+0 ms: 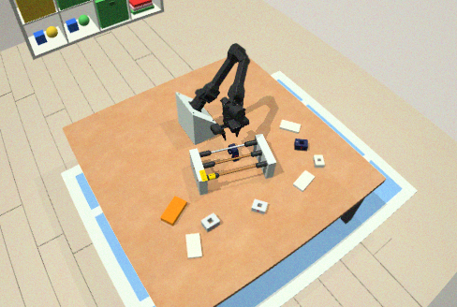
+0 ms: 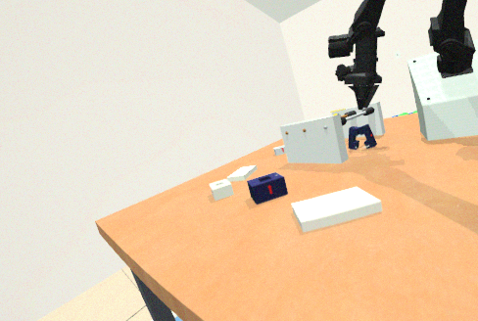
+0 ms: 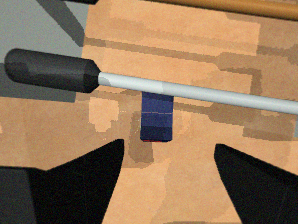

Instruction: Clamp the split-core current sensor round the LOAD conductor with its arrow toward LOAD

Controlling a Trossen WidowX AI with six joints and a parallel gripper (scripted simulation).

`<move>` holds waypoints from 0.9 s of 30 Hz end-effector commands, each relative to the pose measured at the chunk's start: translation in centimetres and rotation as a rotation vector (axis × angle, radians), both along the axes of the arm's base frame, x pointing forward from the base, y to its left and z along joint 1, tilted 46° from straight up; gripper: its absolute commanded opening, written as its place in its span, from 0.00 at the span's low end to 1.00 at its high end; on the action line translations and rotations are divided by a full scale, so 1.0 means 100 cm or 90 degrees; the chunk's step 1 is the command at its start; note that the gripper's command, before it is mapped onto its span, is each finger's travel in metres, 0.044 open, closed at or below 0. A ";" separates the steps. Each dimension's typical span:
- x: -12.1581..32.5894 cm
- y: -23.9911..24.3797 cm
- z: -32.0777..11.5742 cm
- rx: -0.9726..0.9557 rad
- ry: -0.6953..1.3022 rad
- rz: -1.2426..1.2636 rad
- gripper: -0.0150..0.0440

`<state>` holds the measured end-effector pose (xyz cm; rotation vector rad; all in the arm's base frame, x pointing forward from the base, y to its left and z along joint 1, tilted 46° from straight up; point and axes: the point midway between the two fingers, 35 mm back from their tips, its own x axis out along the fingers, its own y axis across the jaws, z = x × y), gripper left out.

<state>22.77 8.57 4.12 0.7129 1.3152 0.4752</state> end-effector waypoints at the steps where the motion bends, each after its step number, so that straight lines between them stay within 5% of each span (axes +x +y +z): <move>1: -0.005 0.005 0.001 0.004 -0.002 0.002 0.75; 27: 0.005 0.030 -0.027 0.002 -0.001 0.003 0.75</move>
